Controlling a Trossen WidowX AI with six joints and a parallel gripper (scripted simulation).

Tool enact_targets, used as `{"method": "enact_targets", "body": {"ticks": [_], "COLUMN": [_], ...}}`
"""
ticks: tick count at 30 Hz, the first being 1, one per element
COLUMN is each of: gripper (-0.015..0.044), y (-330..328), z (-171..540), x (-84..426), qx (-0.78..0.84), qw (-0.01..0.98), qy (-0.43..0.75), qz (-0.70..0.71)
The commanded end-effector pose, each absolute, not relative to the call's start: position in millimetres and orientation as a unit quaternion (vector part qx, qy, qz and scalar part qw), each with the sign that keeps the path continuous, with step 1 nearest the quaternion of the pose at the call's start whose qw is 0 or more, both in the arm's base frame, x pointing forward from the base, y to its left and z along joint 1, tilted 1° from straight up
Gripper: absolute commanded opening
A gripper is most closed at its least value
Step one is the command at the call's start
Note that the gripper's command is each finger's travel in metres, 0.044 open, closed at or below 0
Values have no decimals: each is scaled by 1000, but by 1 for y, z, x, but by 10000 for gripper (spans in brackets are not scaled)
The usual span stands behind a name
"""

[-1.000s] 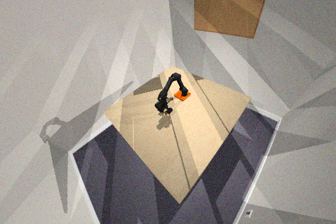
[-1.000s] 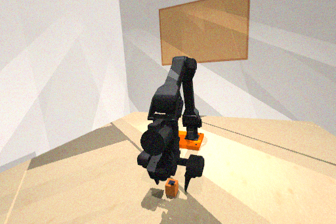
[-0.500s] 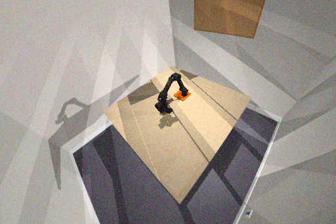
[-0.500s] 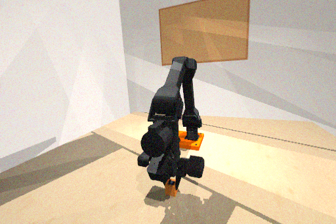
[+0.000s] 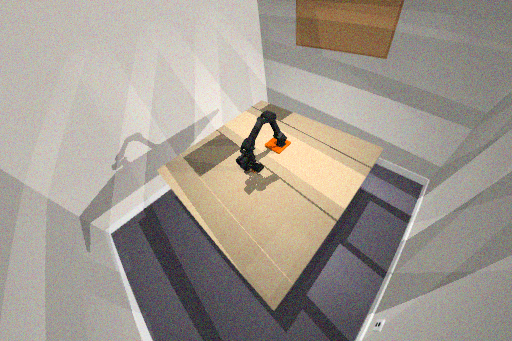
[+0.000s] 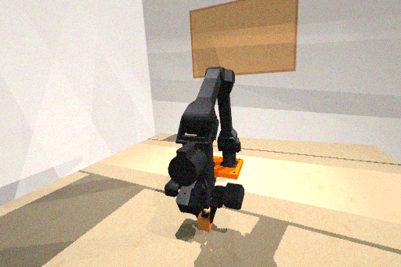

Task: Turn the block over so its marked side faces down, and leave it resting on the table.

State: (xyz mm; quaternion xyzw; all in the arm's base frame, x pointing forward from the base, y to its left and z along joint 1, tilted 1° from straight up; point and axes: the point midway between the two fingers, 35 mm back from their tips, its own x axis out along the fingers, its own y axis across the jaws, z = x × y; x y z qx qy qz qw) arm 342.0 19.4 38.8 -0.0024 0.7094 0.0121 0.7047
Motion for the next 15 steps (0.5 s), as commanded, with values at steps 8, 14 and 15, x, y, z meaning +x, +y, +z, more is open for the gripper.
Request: {"method": "enact_targets", "body": {"ticks": [8,14,15], "gripper": [0,0,0], "y": [19,19,19], "z": [62,58,58], "x": [346,347,347], "qx": [-3,-3,-3], "qw": [716,747,752], "qy": [698,665,659], "qz": [11,11,11]}}
